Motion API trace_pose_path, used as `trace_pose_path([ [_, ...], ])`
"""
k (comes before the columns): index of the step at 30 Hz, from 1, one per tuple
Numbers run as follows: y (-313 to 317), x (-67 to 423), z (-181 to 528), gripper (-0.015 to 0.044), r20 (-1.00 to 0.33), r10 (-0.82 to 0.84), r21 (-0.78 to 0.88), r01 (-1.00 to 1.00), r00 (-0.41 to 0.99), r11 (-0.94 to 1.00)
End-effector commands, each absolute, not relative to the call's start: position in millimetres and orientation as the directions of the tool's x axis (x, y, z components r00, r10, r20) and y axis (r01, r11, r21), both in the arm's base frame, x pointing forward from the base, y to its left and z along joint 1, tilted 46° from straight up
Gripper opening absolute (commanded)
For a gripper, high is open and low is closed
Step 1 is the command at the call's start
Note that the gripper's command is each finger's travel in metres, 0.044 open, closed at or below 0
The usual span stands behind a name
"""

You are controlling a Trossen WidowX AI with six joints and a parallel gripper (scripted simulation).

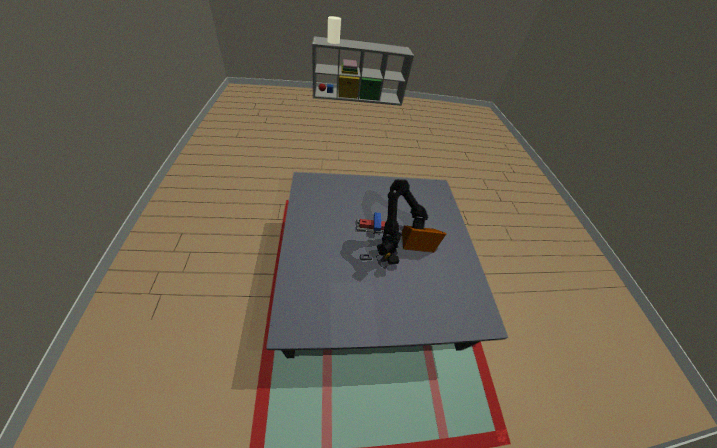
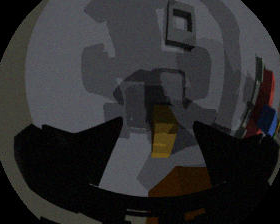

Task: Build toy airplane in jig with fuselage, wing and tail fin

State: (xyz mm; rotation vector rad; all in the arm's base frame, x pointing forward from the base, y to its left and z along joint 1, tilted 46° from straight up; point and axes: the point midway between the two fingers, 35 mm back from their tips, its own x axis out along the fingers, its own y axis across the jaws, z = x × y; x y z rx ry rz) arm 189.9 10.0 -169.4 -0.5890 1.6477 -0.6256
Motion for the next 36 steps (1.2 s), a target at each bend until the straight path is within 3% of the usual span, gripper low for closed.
trace_pose_path([
  [1, 7, 187, -171, 0.0387, -0.708, -0.688, -0.691, -0.046, -0.157, 0.721],
  [13, 7, 187, -171, 0.0073, -0.708, -0.688, -0.691, -0.046, -0.157, 0.721],
  [21, 7, 187, -171, 0.0000, -0.708, -0.688, -0.691, -0.046, -0.157, 0.721],
  [36, 31, 198, -152, 0.0000, -0.714, -0.681, -0.682, -0.055, -0.162, 0.729],
])
